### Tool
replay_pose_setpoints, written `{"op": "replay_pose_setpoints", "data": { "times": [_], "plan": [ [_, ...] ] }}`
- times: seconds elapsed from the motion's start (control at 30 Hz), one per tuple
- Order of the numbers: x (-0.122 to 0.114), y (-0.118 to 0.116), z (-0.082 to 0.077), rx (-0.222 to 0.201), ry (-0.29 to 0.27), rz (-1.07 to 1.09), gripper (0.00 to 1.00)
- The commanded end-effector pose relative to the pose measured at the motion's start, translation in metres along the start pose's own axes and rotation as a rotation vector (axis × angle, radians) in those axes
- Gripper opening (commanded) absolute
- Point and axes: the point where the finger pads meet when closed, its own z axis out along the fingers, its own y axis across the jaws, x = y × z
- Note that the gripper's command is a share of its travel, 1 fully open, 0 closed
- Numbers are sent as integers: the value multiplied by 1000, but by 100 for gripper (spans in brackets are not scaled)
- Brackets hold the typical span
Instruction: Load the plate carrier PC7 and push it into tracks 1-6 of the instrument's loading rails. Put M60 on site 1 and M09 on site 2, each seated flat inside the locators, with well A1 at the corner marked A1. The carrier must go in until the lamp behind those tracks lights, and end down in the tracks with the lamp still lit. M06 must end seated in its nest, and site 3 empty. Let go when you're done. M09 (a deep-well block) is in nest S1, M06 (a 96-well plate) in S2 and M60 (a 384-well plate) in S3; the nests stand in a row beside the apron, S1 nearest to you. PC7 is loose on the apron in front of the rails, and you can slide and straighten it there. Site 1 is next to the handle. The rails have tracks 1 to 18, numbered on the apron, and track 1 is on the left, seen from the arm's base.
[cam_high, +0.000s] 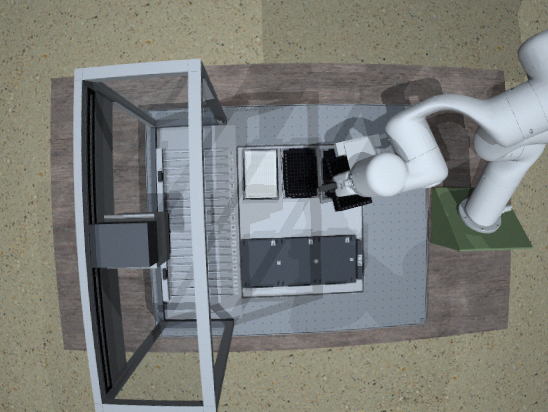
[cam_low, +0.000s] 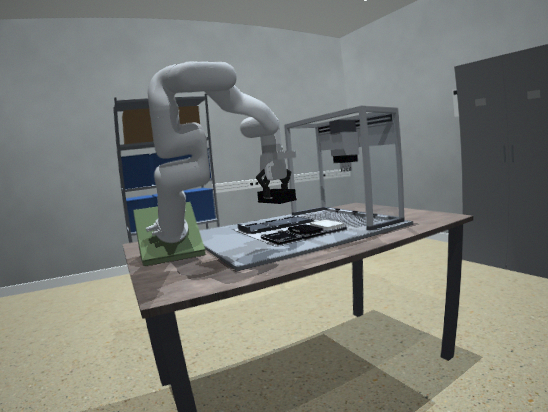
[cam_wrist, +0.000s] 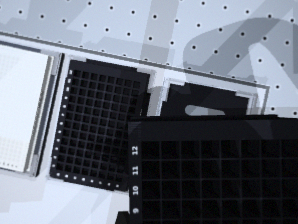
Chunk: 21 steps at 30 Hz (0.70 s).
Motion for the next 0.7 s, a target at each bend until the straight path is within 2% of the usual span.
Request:
{"op": "replay_pose_setpoints", "data": {
  "times": [0.0, 0.13, 0.67],
  "plan": [
    [-19, -18, 1, -15, 2, -167, 0],
    [-27, -25, 1, -15, 1, -233, 0],
    [-85, -72, 2, -14, -3, -733, 0]
  ]
}}
